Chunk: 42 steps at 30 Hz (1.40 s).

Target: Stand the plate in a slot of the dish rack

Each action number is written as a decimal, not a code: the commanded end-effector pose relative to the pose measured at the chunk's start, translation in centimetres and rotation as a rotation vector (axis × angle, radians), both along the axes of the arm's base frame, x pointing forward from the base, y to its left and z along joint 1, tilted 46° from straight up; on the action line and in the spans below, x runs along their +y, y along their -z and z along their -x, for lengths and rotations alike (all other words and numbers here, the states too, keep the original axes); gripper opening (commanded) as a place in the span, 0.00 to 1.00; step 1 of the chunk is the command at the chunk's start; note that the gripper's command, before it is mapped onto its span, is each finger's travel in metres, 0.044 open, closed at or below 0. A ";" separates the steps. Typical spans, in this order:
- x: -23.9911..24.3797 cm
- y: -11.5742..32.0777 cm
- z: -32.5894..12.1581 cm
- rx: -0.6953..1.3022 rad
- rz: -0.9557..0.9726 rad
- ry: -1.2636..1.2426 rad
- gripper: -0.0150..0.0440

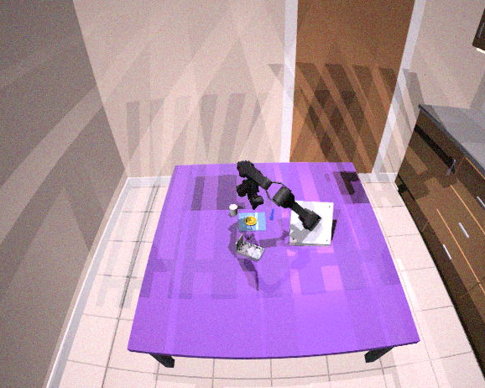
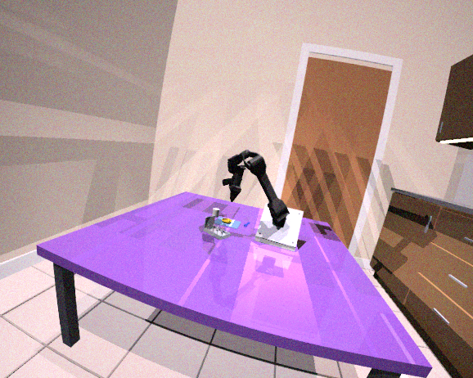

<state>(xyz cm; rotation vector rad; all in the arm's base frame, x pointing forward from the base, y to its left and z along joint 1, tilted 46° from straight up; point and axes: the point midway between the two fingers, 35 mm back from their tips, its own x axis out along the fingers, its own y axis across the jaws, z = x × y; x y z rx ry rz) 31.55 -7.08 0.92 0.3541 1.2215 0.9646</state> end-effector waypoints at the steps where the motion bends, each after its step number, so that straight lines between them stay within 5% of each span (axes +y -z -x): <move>1: -1.1 -1.0 -0.5 0.110 0.045 0.058 0.93; 11: -2.2 -2.3 -0.9 0.227 0.097 0.128 0.93; 20: 5.9 5.4 -0.4 0.225 0.093 0.128 0.93; 42: 8.0 7.4 -0.5 0.225 0.092 0.128 0.93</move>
